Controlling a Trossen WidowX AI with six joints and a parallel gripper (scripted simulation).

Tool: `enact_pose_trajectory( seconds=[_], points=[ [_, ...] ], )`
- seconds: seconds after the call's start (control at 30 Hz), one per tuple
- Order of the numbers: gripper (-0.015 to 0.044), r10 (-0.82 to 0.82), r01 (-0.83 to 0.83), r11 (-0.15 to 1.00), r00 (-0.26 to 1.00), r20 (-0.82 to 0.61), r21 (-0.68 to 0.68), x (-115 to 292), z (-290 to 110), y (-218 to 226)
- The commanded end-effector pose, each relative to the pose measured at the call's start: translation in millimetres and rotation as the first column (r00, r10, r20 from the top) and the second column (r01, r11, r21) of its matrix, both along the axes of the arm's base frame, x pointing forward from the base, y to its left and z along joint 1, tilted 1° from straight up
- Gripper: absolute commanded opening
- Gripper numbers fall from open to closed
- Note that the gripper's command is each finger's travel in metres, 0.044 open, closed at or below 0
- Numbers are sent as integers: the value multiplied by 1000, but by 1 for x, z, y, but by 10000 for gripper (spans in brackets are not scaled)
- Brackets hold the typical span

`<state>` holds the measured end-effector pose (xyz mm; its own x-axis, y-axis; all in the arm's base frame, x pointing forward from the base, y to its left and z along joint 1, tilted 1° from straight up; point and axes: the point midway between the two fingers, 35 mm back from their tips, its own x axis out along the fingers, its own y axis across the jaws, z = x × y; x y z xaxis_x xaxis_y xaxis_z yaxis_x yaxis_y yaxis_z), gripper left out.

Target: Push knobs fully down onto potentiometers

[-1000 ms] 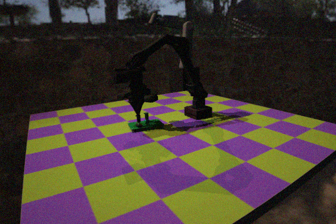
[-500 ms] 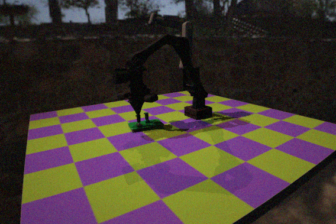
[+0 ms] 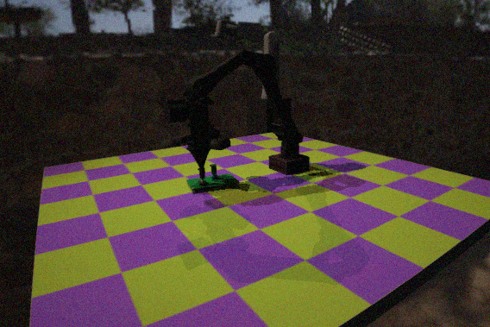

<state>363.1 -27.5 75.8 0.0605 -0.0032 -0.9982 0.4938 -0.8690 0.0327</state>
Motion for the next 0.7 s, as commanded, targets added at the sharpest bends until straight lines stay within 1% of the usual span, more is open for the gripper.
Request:
enact_pose_trajectory(
  seconds=[0.0,0.67],
  points=[
    [0,-3,3,1000,1000,-5,1,0,-4,0],
    [0,-3,3,1000,1000,-5,1,1,-7,0]
  ],
)
